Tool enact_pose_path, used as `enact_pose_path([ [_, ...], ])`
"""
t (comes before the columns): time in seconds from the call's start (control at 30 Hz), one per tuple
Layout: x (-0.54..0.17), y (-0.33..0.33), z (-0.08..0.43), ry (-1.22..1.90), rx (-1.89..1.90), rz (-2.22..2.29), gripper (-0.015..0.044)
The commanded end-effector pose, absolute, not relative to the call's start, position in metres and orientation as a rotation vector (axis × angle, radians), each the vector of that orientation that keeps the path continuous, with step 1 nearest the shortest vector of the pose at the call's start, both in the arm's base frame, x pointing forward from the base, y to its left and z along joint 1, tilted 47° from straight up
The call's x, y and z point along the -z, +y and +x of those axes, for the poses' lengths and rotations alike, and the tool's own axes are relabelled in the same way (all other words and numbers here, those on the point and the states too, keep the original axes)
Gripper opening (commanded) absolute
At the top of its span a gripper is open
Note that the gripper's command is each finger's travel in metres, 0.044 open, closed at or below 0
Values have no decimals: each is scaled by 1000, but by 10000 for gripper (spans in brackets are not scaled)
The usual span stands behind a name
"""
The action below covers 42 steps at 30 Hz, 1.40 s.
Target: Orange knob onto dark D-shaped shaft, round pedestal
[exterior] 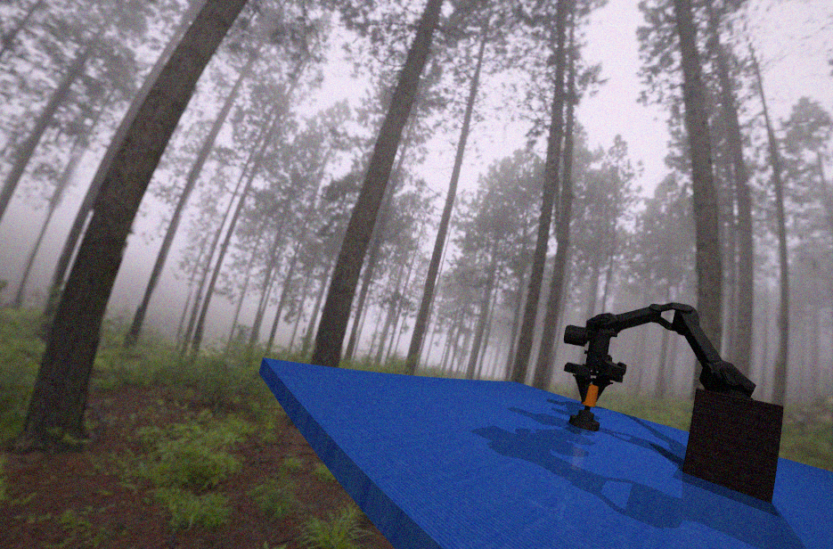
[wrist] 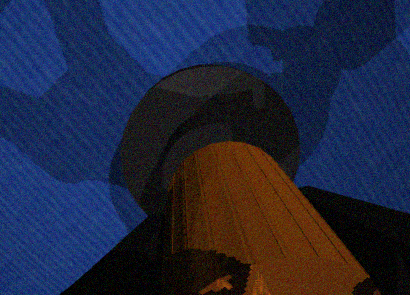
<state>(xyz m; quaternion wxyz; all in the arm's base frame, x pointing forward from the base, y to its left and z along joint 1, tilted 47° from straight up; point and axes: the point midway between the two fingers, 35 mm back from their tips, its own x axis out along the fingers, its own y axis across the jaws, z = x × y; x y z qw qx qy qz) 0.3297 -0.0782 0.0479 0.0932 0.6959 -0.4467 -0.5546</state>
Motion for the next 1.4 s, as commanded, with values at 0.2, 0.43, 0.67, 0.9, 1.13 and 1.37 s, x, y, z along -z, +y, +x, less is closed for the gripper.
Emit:
enact_pose_path([
  [0.2,-47,-80,330,-2153,1259,2403,0],
  [0.43,-46,-81,328,-2733,801,2507,0],
  [0.67,-48,-80,327,-3241,202,2465,0],
  [0.9,-50,-79,328,-3682,-640,2208,0],
  [1.13,-52,-78,330,-3891,-1708,1632,0],
  [1.37,-51,-77,332,-3886,-1949,1464,0],
])
